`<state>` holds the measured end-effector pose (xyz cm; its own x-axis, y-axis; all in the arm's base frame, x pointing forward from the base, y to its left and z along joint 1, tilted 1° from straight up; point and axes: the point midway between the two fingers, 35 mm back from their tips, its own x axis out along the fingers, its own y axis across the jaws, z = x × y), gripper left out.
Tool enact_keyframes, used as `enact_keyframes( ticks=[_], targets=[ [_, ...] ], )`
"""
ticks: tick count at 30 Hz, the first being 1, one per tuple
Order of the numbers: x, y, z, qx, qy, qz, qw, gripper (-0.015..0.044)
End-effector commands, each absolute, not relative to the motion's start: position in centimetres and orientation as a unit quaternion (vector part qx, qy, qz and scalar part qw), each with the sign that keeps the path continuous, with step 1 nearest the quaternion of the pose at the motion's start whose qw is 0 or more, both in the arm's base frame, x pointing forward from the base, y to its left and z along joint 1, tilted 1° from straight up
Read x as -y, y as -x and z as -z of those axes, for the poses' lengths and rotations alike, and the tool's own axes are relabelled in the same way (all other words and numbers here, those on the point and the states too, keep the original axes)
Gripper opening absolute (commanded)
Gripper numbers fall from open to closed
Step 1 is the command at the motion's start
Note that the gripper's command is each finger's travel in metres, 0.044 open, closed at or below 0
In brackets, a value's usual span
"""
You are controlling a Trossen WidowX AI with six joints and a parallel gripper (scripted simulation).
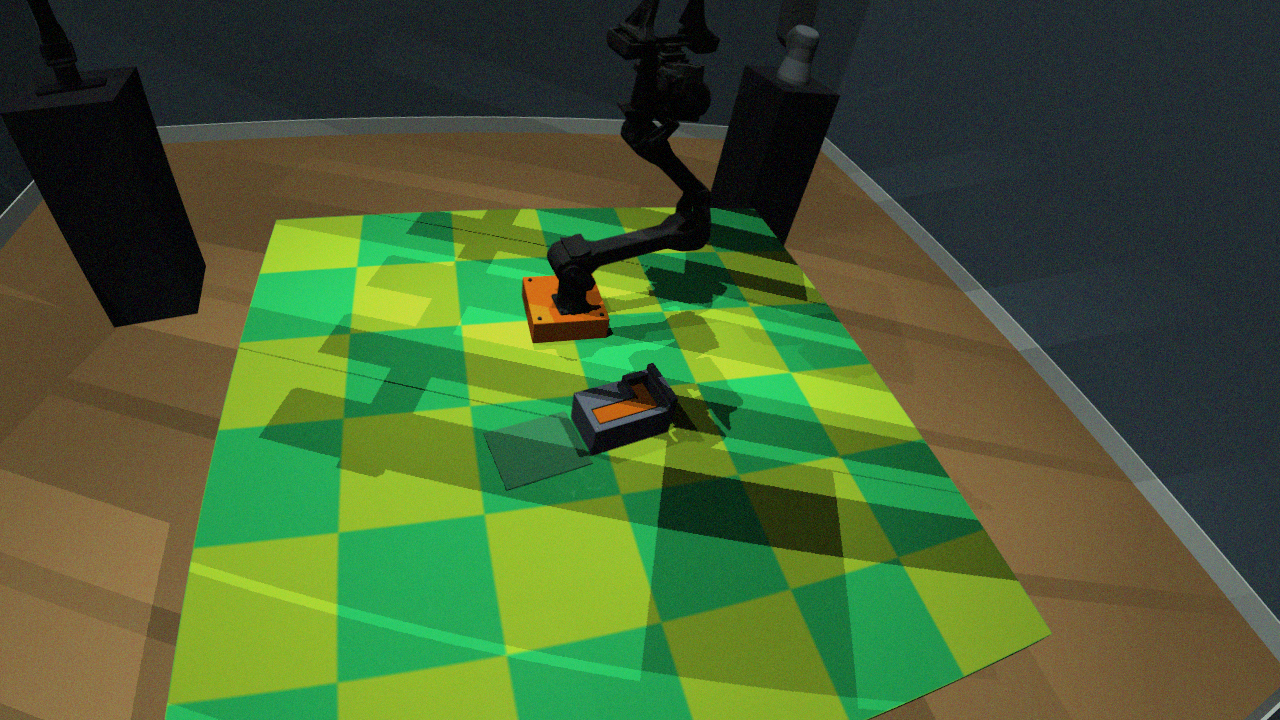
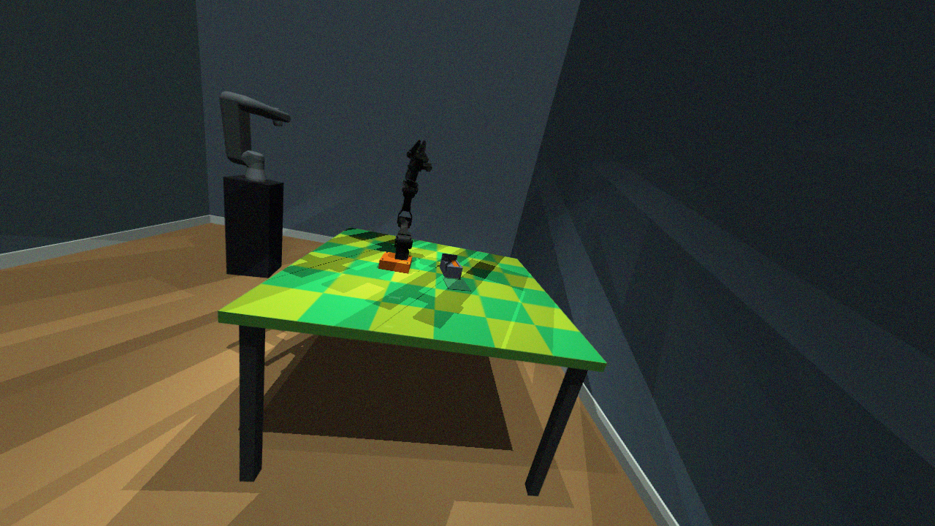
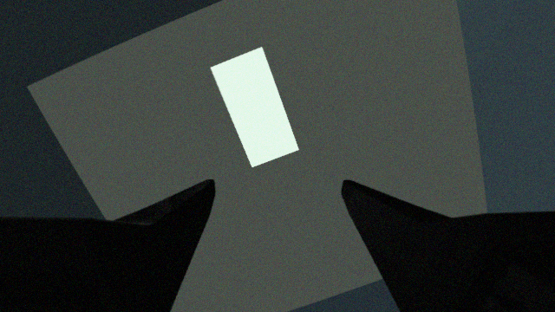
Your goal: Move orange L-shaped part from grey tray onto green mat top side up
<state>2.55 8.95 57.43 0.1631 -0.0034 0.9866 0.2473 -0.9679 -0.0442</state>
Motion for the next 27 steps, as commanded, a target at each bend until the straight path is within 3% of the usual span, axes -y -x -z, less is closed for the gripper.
enact_keyframes(
  ticks=[1, 4, 9, 18, 27],
  targets=[
    [-8.5, -2.5, -57.5, 0.081, 0.755, 0.642, 0.108, 0.0374],
    [-5.5, -2.1, -58.1, 0.085, 0.743, 0.639, 0.181, 0.0295],
    [3.4, -3.1, -58.2, 0.094, 0.681, 0.609, 0.396, 0.018],
    [14.8, -12.1, -53.4, 0.08, 0.51, 0.467, 0.718, 0.018],
    [17.6, -23.9, -43.9, -0.038, 0.308, 0.287, 0.906, 0.018]
  ],
)
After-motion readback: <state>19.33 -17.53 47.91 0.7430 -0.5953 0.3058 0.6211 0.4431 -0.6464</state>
